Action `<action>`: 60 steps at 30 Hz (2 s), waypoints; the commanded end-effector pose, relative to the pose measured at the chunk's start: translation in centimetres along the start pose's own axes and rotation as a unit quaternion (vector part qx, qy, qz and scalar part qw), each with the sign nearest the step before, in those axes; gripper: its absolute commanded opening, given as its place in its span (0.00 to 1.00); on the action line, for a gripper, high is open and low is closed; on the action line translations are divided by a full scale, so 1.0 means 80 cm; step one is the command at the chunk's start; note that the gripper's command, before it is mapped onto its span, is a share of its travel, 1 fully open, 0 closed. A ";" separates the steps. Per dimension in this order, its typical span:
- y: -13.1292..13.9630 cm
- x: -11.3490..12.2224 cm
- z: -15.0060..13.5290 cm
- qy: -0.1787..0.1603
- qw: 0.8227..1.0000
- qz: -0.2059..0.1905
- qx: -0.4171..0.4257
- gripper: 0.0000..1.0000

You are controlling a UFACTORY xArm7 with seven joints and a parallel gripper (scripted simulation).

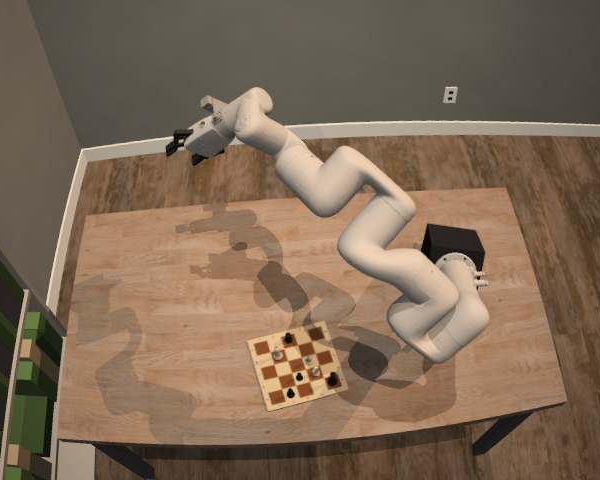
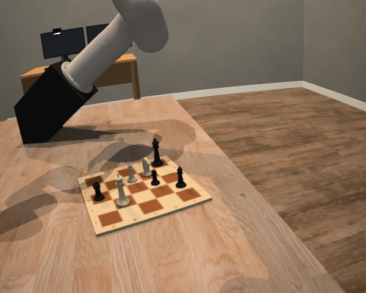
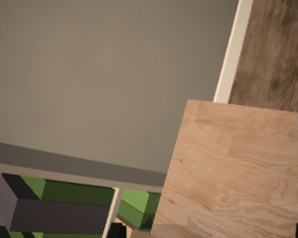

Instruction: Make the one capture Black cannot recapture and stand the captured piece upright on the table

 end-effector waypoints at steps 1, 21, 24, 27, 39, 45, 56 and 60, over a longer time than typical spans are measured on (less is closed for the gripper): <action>-0.002 0.003 -0.003 -0.001 1.000 0.002 0.002 1.00; 0.003 0.001 -0.009 -0.001 1.000 -0.001 0.001 1.00; 0.023 -0.005 -0.031 0.000 1.000 -0.012 0.000 1.00; 0.049 -0.012 -0.058 0.002 1.000 -0.026 -0.002 1.00; 0.174 -0.039 -0.159 0.022 0.996 -0.084 -0.005 1.00; 0.253 -0.050 -0.204 0.041 0.993 -0.114 -0.005 1.00; 0.401 -0.060 -0.260 0.087 0.983 -0.159 0.001 1.00; 0.457 -0.060 -0.272 0.107 0.979 -0.171 0.004 1.00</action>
Point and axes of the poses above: the point where the finger pads meet when closed, its own x axis back along the fingers, its own z axis across the jaws, y = z × x, the point moved 5 cm from there along x, back along the fingers, and after that the axes turned 6 degrees about x, right-handed, at the moved point
